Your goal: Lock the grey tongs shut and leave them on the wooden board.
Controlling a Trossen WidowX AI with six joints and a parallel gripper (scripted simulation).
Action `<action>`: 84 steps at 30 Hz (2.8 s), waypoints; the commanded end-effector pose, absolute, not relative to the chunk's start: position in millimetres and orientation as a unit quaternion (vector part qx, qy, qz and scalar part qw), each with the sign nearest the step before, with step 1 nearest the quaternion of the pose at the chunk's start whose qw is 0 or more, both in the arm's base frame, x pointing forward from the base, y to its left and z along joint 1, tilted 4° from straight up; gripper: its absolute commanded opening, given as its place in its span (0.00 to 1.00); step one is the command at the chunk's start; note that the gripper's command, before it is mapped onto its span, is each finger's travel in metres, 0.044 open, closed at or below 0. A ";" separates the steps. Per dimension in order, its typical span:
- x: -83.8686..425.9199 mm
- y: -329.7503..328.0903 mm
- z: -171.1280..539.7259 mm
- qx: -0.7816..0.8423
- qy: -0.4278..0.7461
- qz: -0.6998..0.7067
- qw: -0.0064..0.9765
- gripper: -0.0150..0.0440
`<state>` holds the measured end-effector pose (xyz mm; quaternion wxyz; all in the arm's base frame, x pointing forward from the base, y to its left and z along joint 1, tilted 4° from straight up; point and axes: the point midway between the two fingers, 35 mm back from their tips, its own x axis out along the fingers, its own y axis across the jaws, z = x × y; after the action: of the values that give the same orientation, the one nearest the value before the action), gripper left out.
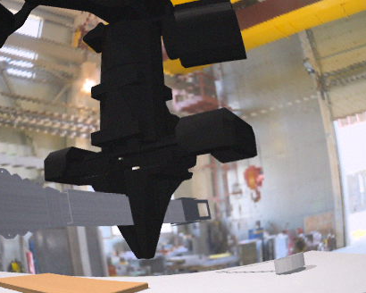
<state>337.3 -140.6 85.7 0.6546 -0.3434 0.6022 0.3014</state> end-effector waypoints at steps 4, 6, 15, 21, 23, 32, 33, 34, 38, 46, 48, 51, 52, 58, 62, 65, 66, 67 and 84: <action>351.2 -111.3 86.0 -0.323 0.611 0.278 0.667 0.00; 355.6 -100.1 86.2 -0.313 0.614 0.269 0.673 0.00; 371.0 -47.0 86.7 -0.259 0.633 0.222 0.695 0.00; 376.9 -10.6 87.0 -0.218 0.644 0.189 0.709 0.00; 378.1 2.0 87.1 -0.206 0.647 0.178 0.713 0.00; 378.6 56.1 87.5 -0.146 0.659 0.129 0.727 0.00; 378.2 62.4 87.5 -0.140 0.659 0.123 0.728 0.00; 377.6 68.3 87.6 -0.134 0.661 0.118 0.729 0.00; 374.5 92.5 87.8 -0.107 0.664 0.095 0.733 0.00; 363.6 139.8 88.0 -0.053 0.670 0.049 0.739 0.00; 360.0 151.3 88.1 -0.039 0.671 0.037 0.740 0.00; 357.1 159.7 88.1 -0.029 0.672 0.028 0.740 0.00; 357.1 159.7 88.1 -0.029 0.672 0.028 0.740 0.00; 355.5 164.3 87.9 -0.024 0.672 0.024 0.740 0.00; 348.3 182.9 87.1 -0.005 0.673 0.009 0.740 0.00; 340.3 201.1 86.2 0.014 0.673 -0.006 0.739 0.00; 337.5 207.0 86.0 0.021 0.673 -0.012 0.739 0.00; 334.4 213.0 85.8 0.027 0.673 -0.018 0.739 0.00; 268.8 304.3 81.2 0.135 0.667 -0.111 0.724 0.00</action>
<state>280.2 289.2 79.6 0.7257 0.1142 0.6720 -0.0935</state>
